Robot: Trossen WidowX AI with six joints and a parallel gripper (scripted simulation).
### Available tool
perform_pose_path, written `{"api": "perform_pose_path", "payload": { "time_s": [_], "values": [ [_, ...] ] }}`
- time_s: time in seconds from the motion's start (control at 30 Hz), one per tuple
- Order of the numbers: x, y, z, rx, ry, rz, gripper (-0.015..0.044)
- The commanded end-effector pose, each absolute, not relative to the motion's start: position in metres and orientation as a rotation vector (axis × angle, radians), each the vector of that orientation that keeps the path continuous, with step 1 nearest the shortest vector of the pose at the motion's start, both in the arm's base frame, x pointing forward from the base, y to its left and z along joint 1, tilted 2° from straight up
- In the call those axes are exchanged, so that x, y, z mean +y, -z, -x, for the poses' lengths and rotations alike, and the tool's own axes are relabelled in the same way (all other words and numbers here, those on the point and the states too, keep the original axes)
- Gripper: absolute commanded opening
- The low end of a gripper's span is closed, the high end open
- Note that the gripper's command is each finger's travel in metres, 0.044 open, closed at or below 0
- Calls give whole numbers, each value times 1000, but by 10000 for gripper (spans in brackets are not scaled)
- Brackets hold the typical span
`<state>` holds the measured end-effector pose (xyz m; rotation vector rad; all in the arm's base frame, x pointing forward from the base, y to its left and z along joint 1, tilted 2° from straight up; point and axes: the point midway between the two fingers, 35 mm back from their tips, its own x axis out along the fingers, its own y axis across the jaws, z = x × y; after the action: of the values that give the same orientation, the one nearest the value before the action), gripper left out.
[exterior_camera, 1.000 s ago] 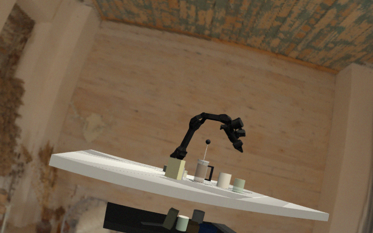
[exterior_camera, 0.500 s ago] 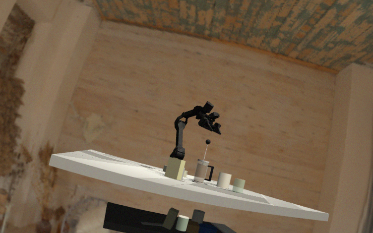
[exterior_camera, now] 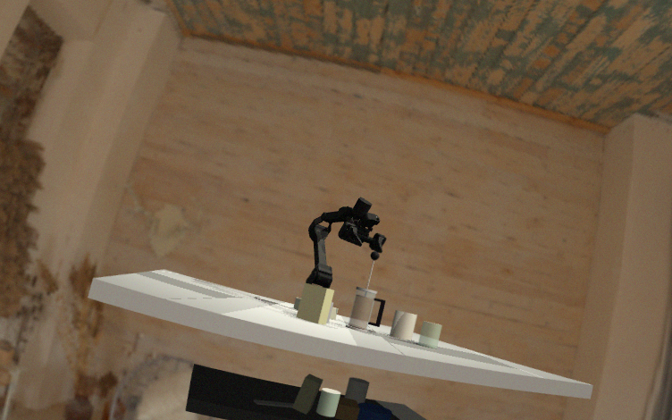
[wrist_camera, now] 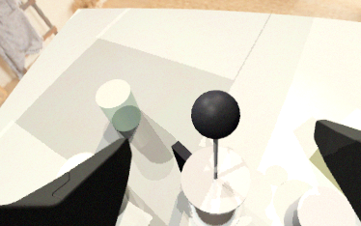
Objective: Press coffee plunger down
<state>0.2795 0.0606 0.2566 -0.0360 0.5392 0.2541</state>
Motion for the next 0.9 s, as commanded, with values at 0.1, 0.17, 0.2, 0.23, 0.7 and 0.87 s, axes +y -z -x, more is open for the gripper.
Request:
{"api": "perform_pose_path", "payload": {
  "time_s": [0.1, 0.17, 0.2, 0.23, 0.7, 0.87],
  "values": [
    [61, -252, -282, 524, -249, 30, 440],
    [62, -251, -284, 524, -249, 30, 440],
    [62, -250, -286, 523, -249, 29, 440],
    [63, -249, -287, 523, -249, 29, 440],
    [68, -239, -305, 522, -250, 29, 440],
    [69, -234, -312, 521, -250, 29, 440]
  ]
}}
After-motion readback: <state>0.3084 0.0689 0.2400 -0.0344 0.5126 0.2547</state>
